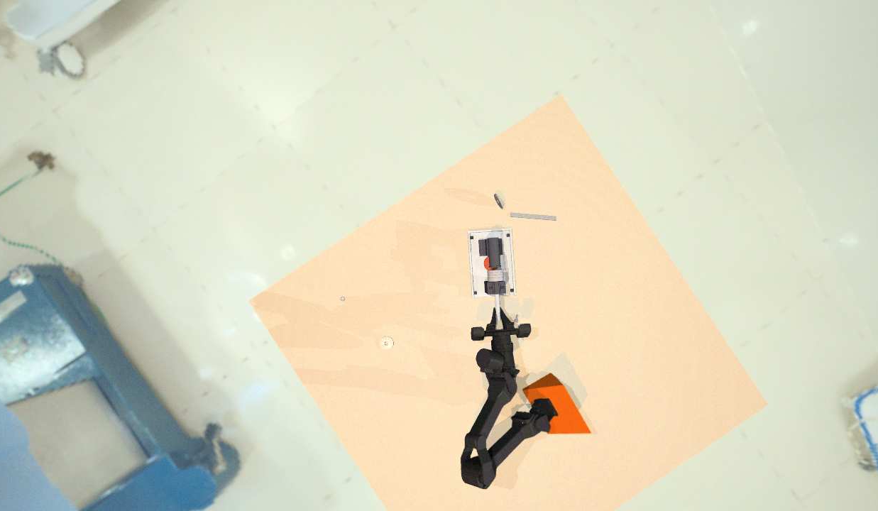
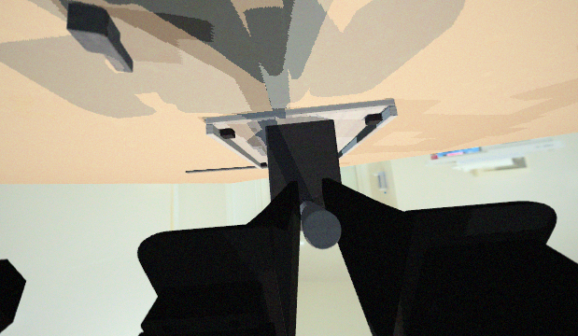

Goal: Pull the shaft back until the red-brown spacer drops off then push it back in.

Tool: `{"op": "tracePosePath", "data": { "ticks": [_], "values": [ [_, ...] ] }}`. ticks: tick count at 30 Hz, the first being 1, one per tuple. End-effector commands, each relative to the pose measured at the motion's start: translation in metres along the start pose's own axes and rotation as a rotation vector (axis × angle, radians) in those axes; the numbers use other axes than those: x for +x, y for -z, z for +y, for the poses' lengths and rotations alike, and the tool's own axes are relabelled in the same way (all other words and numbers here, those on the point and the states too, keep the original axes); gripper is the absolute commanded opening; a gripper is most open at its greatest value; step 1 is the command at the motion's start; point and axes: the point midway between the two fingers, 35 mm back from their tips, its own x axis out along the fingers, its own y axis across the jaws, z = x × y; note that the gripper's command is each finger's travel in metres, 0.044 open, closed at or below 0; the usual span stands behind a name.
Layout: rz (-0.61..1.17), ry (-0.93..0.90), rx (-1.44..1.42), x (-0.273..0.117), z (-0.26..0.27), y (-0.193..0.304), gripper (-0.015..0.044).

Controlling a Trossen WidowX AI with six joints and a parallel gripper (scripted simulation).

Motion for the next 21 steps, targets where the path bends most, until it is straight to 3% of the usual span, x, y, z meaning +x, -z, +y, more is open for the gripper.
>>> {"op": "tracePosePath", "data": {
  "ticks": [1, 21],
  "values": [
    [0.000, 0.000, 0.001, 0.0015, -0.0001, 0.0008, 0.0000],
    [0.000, 0.000, 0.001, 0.0064, -0.0001, 0.0037, 0.0000]
  ]
}}
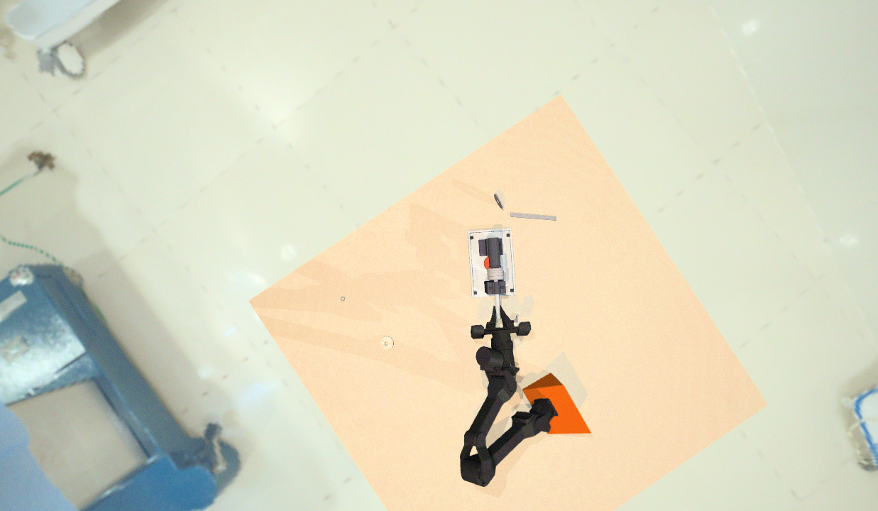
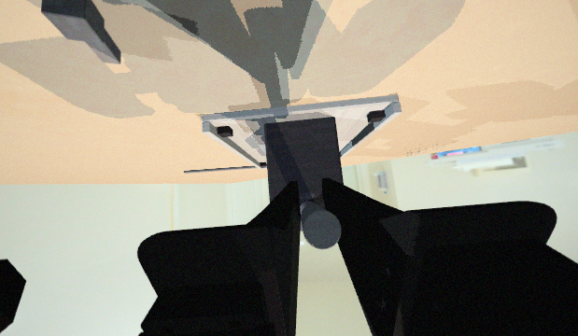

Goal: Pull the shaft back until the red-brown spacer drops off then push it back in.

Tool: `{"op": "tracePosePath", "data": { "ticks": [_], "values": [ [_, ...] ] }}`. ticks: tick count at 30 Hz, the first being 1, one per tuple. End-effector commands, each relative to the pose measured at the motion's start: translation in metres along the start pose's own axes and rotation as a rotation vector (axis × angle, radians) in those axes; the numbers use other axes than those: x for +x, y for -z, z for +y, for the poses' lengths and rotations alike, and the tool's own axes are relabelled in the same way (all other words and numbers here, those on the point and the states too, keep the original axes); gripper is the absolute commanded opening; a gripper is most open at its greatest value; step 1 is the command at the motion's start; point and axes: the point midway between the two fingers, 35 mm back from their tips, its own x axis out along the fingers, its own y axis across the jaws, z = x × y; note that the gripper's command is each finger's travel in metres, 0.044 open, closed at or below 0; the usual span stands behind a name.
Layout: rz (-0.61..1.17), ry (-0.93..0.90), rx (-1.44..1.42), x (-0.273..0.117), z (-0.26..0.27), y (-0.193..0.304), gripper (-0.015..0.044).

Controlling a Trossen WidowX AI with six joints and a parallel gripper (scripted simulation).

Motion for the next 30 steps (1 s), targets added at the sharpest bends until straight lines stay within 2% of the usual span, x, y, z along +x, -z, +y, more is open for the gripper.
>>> {"op": "tracePosePath", "data": {
  "ticks": [1, 30],
  "values": [
    [0.000, -0.001, -0.001, 0.0015, 0.0000, 0.0008, 0.0000],
    [0.001, 0.000, -0.001, 0.0087, -0.0001, 0.0051, 0.0000]
  ]
}}
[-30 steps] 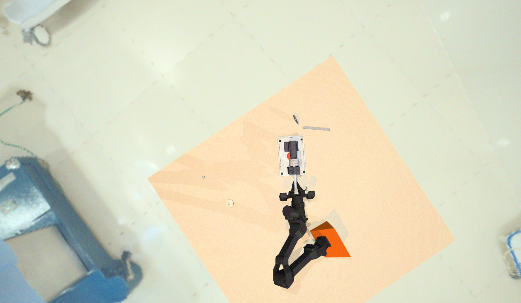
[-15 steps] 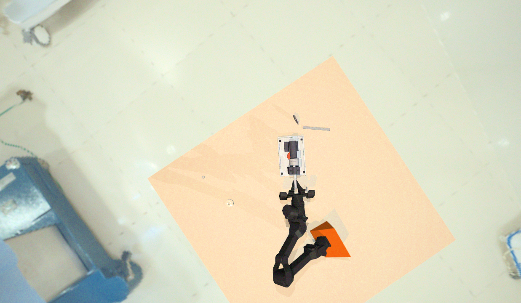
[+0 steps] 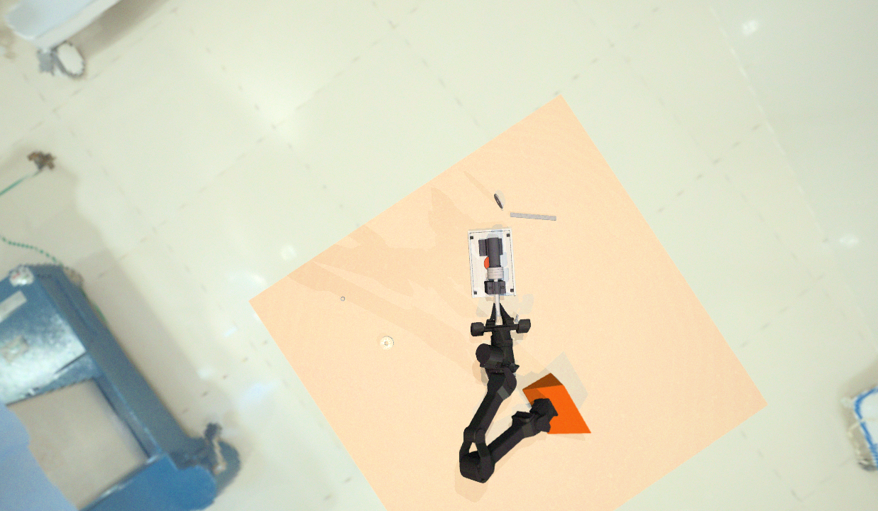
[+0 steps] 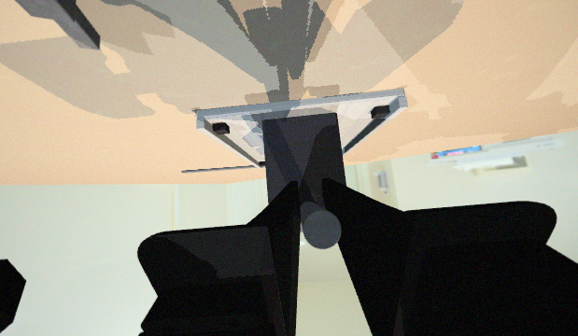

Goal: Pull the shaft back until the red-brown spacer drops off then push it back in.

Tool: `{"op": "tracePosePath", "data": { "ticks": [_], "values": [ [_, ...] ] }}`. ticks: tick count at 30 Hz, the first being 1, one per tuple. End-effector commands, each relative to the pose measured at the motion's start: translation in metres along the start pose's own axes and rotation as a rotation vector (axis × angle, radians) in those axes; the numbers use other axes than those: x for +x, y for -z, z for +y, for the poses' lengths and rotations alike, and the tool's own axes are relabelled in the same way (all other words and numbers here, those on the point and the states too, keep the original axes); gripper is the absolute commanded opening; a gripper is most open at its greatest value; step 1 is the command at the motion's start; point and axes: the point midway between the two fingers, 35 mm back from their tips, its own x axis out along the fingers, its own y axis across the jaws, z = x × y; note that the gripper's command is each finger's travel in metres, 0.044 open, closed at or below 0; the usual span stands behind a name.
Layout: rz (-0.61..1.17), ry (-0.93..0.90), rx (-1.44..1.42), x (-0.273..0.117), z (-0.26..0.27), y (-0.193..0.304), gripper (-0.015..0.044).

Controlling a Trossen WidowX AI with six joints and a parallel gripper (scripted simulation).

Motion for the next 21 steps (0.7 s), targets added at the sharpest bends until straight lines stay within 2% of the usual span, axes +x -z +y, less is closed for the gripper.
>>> {"op": "tracePosePath", "data": {
  "ticks": [1, 21],
  "values": [
    [0.001, -0.001, -0.003, 0.0016, 0.0000, 0.0009, 0.0000],
    [0.001, -0.001, -0.003, 0.0066, -0.0001, 0.0039, 0.0000]
  ]
}}
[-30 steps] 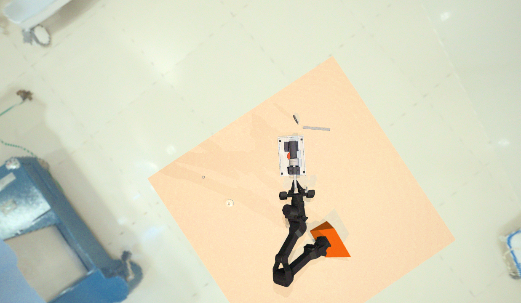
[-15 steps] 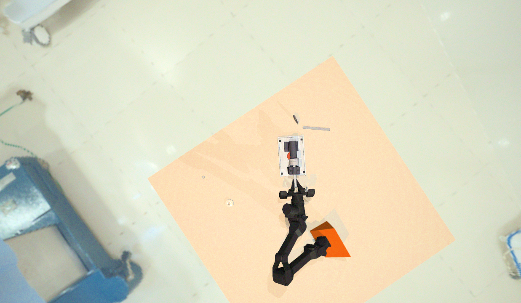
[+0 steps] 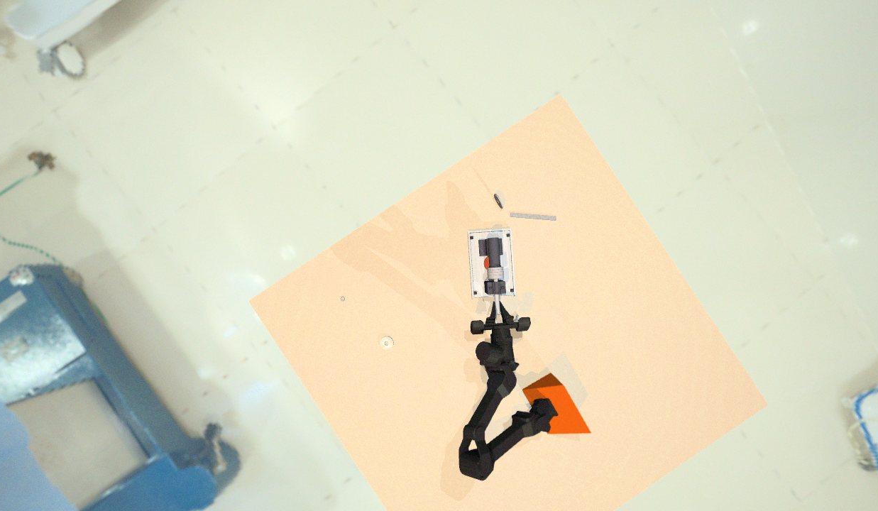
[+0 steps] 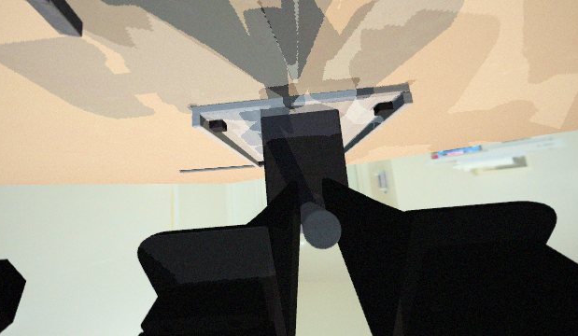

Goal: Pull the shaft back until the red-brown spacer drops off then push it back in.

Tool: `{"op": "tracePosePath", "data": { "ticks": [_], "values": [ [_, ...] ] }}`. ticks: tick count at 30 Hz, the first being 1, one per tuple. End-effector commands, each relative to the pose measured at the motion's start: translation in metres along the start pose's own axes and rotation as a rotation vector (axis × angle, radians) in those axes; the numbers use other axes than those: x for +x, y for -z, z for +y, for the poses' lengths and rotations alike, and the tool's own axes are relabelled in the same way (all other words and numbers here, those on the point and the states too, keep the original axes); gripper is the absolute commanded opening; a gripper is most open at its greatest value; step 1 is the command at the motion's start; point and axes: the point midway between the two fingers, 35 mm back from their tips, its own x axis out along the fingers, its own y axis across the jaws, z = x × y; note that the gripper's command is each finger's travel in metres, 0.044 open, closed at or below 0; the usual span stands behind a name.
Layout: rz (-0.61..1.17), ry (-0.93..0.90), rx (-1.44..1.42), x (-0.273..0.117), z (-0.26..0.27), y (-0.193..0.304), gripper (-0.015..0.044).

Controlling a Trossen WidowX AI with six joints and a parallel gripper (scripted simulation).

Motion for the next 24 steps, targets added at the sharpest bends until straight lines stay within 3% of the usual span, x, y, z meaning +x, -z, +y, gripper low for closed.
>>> {"op": "tracePosePath", "data": {
  "ticks": [1, 24],
  "values": [
    [0.001, -0.001, -0.003, 0.0017, 0.0000, 0.0009, 0.0000],
    [0.001, -0.001, -0.004, 0.0073, -0.0001, 0.0043, 0.0000]
  ]
}}
